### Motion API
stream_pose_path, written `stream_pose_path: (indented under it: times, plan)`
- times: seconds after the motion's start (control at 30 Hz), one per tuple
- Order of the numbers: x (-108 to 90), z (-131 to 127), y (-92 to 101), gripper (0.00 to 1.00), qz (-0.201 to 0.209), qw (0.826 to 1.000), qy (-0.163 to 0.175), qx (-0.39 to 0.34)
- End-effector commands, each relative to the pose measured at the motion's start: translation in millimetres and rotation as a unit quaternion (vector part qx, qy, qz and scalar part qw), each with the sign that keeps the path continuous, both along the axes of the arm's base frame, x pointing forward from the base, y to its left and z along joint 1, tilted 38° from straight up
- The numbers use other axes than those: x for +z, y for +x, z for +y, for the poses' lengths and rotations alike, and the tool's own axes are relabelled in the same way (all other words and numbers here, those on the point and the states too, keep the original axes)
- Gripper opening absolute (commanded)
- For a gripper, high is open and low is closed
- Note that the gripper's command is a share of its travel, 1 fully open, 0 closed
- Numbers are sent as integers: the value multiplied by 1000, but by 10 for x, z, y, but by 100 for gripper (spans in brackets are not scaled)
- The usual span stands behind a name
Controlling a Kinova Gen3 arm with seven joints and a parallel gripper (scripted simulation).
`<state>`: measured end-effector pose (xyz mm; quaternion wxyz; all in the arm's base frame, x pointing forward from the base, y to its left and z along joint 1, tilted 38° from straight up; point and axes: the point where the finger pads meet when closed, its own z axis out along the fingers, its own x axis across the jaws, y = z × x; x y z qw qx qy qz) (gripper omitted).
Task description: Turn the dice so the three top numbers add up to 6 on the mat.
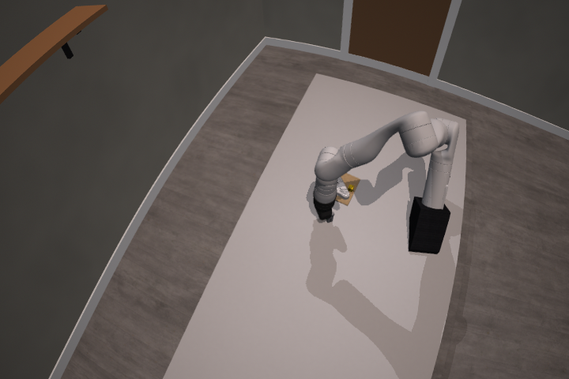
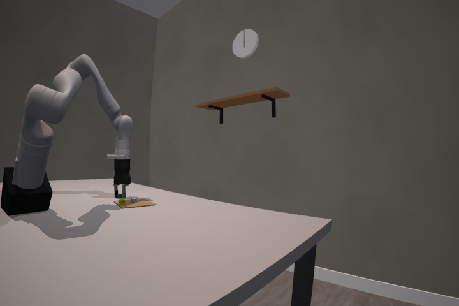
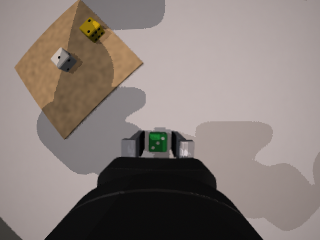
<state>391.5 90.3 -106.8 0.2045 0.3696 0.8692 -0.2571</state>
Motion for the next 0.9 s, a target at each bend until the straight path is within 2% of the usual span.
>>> stream_pose_path:
  times: [0.0,0.7,0.73,0.87]
  plan:
    - [4,9,3,70,0,1000,1,1]
    - [4,9,3,70,0,1000,1,1]
    - [4,9,3,40,0,1000,1,1]
    - [4,9,3,40,0,1000,1,1]
